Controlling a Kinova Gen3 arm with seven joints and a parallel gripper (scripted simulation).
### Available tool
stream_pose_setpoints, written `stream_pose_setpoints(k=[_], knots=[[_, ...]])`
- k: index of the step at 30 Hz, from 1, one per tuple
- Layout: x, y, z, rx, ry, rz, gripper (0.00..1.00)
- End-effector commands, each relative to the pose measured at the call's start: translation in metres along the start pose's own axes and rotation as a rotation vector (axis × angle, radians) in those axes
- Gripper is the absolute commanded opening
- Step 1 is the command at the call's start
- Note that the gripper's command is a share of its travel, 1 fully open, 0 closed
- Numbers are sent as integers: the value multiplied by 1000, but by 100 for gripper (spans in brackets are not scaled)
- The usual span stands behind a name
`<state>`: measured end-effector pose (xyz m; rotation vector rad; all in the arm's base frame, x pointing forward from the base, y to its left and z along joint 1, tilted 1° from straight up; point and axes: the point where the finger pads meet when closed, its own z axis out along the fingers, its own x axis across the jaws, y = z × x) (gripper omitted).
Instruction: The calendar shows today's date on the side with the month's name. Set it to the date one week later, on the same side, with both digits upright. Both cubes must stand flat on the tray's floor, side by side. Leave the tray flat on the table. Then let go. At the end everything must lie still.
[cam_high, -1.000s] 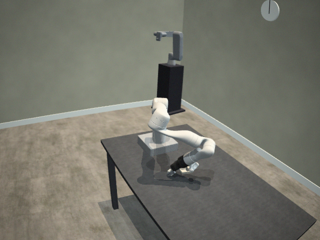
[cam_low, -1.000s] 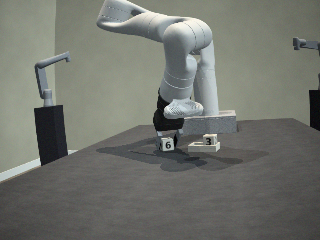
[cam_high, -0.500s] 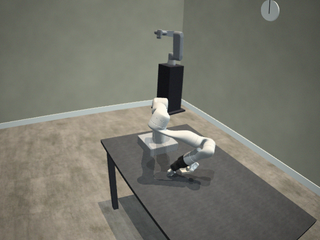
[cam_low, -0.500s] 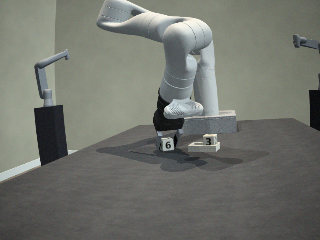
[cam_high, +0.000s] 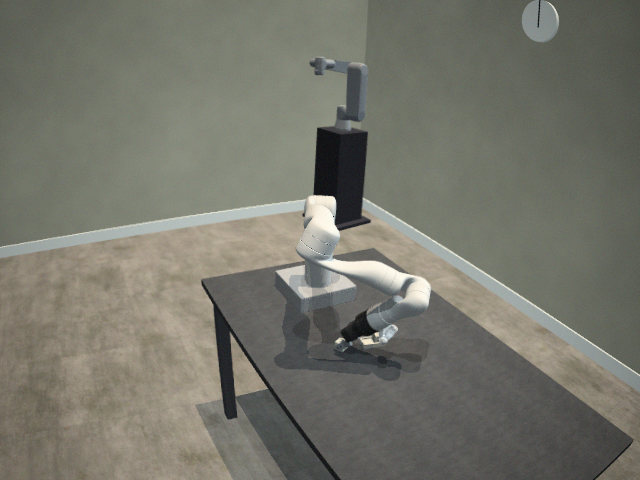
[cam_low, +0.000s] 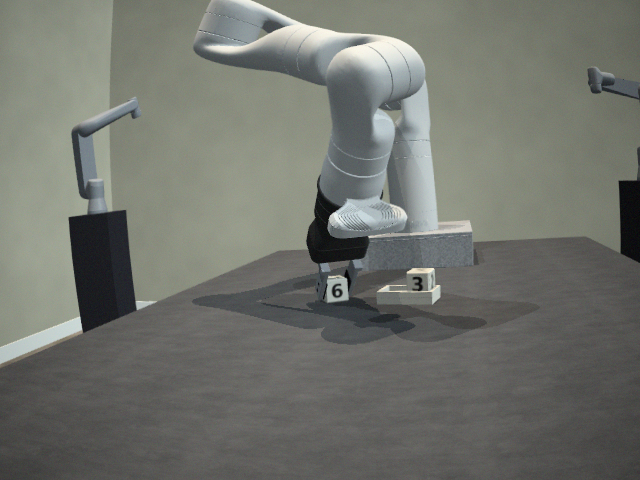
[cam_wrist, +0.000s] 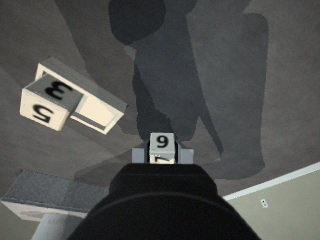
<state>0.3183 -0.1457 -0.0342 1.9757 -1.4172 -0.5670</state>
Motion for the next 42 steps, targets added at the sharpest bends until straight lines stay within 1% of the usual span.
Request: stream_pose_setpoints(k=[1, 28, 32, 36, 38, 42], knots=[[0, 0, -1, 1, 1, 1, 60], [0, 1, -2, 1, 1, 1, 60], [0, 6, -7, 1, 1, 1, 60], [0, 16, -16, 1, 1, 1, 60], [0, 16, -16, 1, 1, 1, 60], [0, 28, -28, 1, 1, 1, 60]])
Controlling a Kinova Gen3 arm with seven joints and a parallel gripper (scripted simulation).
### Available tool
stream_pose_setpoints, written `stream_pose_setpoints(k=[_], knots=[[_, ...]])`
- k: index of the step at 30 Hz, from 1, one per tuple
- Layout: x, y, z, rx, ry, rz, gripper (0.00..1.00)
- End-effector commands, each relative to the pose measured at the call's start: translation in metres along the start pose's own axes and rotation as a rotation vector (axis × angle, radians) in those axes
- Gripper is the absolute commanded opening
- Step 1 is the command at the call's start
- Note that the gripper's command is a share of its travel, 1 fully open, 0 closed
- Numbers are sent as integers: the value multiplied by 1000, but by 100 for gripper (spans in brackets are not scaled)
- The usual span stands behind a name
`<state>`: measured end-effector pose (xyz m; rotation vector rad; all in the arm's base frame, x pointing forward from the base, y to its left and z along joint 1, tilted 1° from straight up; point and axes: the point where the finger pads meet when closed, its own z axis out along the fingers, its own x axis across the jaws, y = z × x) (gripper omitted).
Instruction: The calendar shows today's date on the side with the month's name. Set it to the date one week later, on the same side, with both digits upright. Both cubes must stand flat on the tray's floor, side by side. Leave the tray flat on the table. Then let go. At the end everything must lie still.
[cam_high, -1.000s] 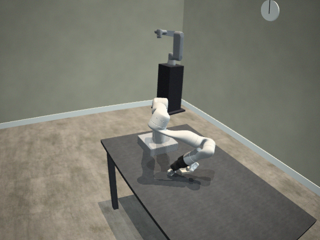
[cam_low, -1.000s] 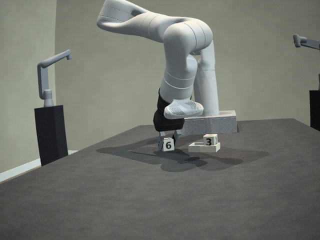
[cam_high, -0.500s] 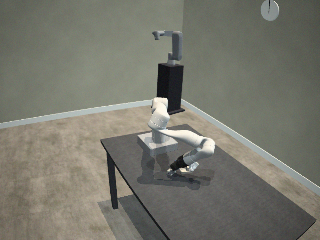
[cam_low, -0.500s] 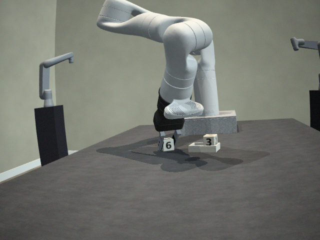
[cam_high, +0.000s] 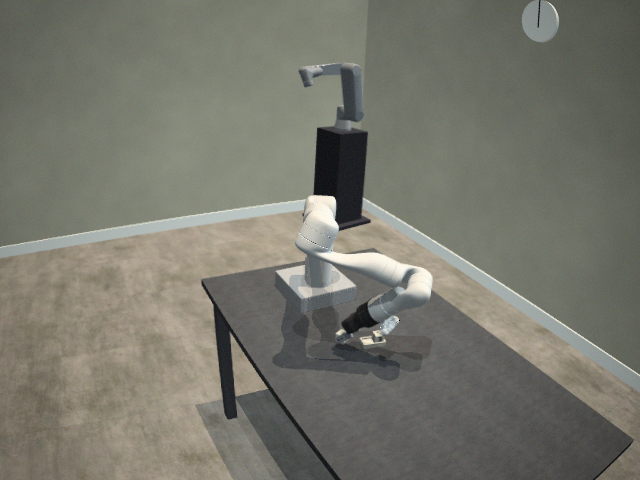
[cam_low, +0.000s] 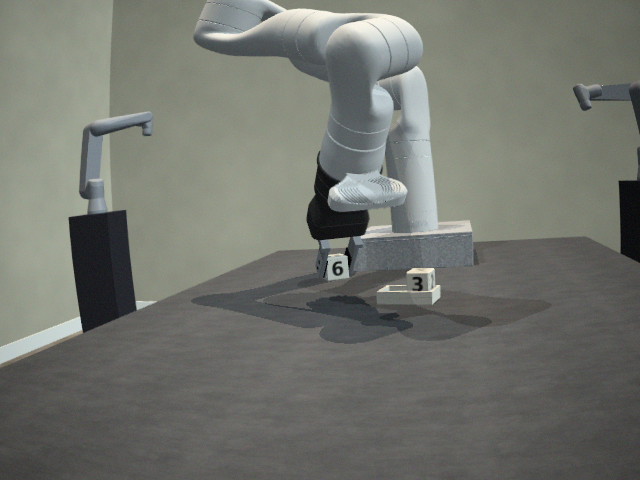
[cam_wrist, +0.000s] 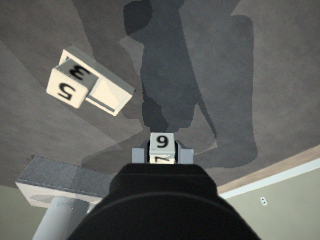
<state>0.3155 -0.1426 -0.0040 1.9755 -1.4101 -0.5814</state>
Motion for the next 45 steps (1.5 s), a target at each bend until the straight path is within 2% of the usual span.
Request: stream_pose_setpoints(k=[1, 10, 24, 30, 40, 45], knots=[[3, 9, -11, 9, 7, 8, 60], [3, 27, -29, 9, 7, 8, 60], [3, 28, -30, 10, 7, 8, 60], [3, 28, -29, 43, 6, 8, 60], [3, 30, -29, 237, 7, 7, 60], [3, 30, -29, 270, 8, 7, 60]])
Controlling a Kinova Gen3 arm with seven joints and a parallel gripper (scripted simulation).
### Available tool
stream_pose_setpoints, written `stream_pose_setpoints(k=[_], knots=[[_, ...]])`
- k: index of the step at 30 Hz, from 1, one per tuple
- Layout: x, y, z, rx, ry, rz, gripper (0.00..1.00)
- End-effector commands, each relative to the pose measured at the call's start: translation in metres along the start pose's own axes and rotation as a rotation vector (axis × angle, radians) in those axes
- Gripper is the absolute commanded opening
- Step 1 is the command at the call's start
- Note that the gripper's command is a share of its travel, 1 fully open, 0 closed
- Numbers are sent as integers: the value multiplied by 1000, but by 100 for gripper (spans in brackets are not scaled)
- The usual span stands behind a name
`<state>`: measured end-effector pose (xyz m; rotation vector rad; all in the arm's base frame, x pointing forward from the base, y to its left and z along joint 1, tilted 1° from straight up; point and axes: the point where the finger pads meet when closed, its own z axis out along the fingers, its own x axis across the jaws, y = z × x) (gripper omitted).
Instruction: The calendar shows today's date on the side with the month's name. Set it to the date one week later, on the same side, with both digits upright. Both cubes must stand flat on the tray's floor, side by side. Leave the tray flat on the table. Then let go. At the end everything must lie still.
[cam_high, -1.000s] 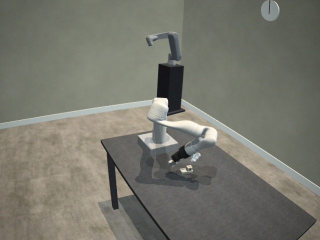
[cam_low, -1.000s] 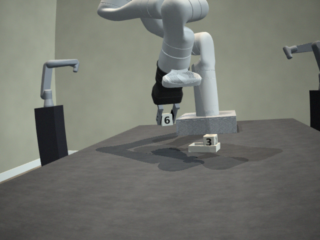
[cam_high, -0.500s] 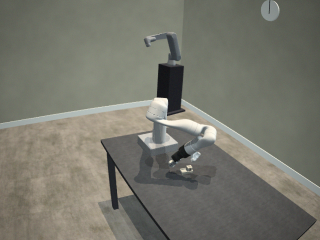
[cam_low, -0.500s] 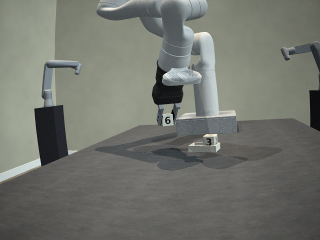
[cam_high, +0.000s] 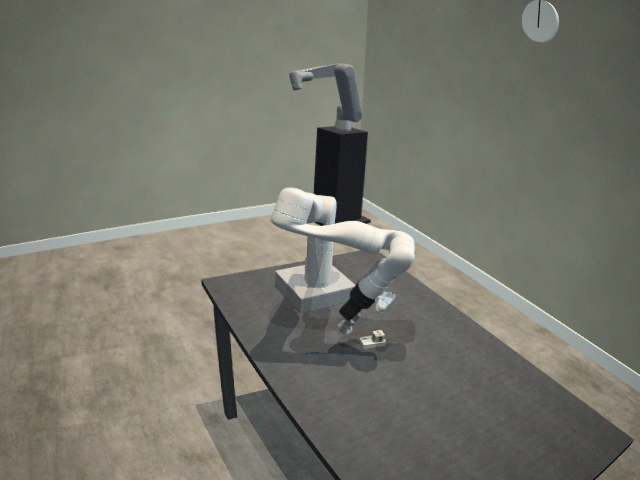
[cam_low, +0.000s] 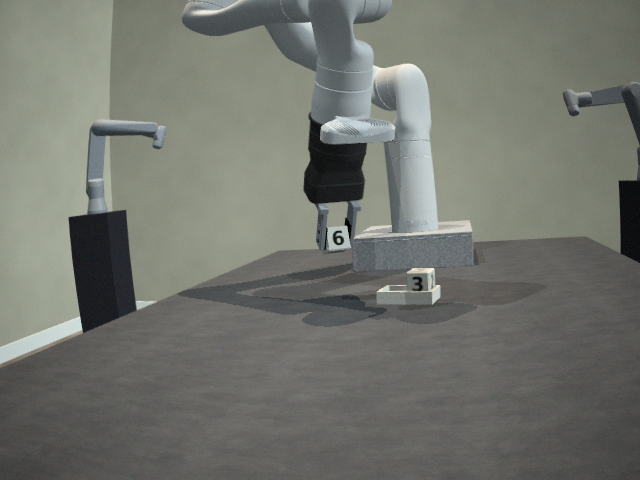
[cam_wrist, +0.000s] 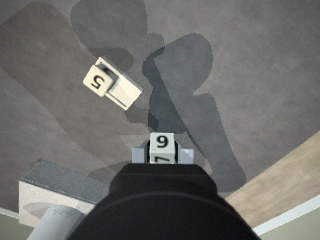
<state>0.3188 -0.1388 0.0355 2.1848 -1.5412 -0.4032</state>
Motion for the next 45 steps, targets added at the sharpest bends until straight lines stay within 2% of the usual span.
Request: stream_pose_setpoints(k=[1, 8, 17, 19, 23, 29, 34, 36, 42, 45], knots=[[5, 6, 0, 5, 0, 14, 60], [6, 6, 1, 29, -1, 14, 60], [6, 7, 1, 212, 0, 14, 60], [6, 7, 1, 212, 0, 14, 60], [5, 8, 1, 261, 2, 14, 60], [5, 9, 1, 273, 2, 13, 60], [6, 9, 3, 340, 0, 14, 60], [6, 9, 3, 340, 0, 14, 60], [6, 10, 3, 473, 1, 14, 60], [5, 11, 2, 515, 3, 13, 60]])
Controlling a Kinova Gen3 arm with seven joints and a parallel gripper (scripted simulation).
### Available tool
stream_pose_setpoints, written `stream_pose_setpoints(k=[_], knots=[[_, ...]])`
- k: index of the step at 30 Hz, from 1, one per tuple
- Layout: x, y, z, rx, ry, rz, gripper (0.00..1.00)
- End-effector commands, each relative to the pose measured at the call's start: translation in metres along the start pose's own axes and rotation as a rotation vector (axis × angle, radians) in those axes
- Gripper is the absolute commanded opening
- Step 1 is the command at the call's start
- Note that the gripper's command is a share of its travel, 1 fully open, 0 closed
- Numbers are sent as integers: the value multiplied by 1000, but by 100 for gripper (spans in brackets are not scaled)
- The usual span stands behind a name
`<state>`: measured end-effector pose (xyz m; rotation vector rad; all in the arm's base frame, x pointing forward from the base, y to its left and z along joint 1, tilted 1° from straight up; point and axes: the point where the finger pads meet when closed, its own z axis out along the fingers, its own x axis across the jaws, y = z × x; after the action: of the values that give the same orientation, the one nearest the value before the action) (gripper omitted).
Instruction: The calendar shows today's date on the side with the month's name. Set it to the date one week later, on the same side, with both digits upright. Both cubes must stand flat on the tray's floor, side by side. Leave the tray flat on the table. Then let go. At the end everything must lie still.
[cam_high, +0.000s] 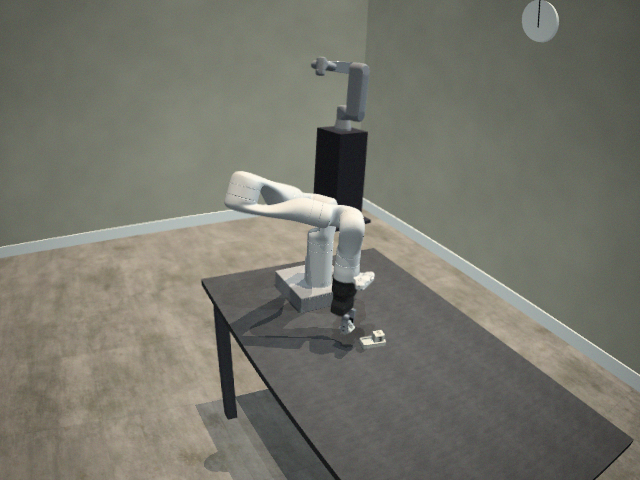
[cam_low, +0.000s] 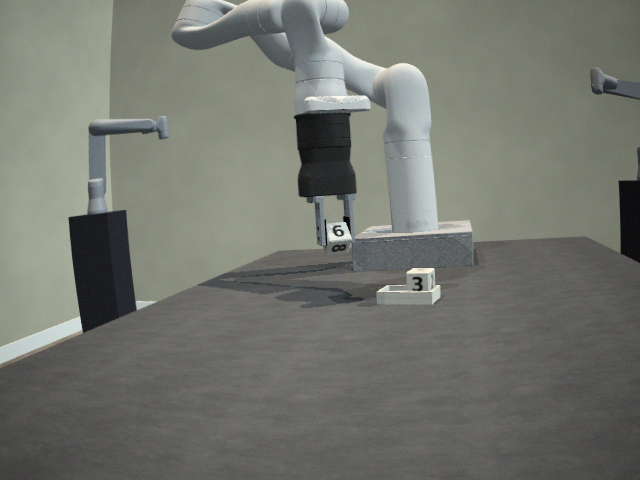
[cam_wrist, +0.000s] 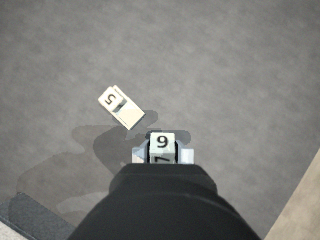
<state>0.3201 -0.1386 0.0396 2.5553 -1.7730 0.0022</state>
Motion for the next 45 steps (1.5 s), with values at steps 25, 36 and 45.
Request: stream_pose_setpoints(k=[25, 36, 45], knots=[[5, 15, 2, 255, 0, 24, 60], [5, 15, 2, 302, 0, 24, 60], [5, 17, 5, 412, -8, 22, 60]])
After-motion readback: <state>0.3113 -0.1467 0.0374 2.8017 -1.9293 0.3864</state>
